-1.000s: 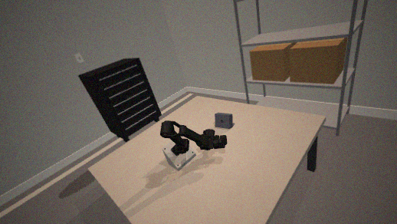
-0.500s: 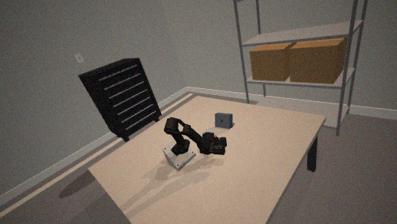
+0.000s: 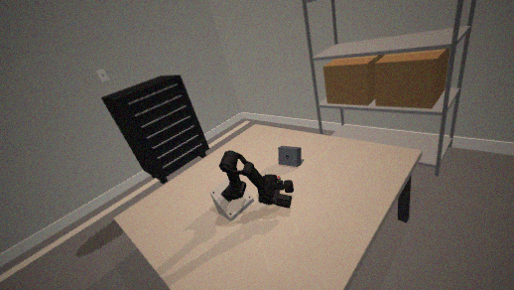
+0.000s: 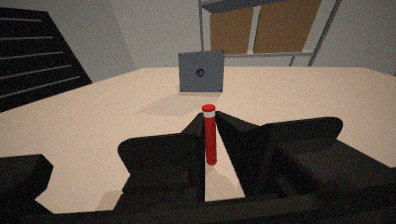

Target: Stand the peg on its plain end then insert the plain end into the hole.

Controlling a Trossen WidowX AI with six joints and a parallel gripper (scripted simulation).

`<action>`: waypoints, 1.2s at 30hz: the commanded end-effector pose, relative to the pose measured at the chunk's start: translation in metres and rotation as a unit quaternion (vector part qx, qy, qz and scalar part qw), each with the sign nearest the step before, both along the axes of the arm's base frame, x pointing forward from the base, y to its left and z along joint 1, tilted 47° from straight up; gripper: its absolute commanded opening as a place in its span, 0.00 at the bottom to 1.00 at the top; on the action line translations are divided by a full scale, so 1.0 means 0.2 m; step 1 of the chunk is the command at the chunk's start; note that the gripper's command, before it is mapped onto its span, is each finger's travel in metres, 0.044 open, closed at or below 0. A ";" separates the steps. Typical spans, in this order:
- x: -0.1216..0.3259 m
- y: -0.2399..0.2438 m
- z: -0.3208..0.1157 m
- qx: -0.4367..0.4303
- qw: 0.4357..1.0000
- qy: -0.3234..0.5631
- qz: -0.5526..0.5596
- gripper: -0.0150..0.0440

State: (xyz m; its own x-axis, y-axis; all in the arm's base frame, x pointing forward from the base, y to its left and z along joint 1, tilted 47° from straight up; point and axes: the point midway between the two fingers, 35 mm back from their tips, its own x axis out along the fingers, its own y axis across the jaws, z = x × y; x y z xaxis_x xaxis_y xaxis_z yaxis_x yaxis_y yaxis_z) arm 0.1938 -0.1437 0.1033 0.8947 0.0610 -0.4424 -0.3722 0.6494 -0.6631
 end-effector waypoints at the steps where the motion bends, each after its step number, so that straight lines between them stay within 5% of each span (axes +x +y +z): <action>1: 0.00 0.00 0.01 -0.001 1.000 0.002 -0.003 0.34; 36: -0.02 -0.02 -0.01 -0.002 1.000 0.001 0.001 0.34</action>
State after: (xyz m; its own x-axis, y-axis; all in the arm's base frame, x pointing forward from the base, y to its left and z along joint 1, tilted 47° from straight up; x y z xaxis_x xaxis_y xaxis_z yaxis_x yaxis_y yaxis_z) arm 0.1907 -0.1468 0.1013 0.8937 0.0625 -0.4443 -0.3762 0.6439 -0.6662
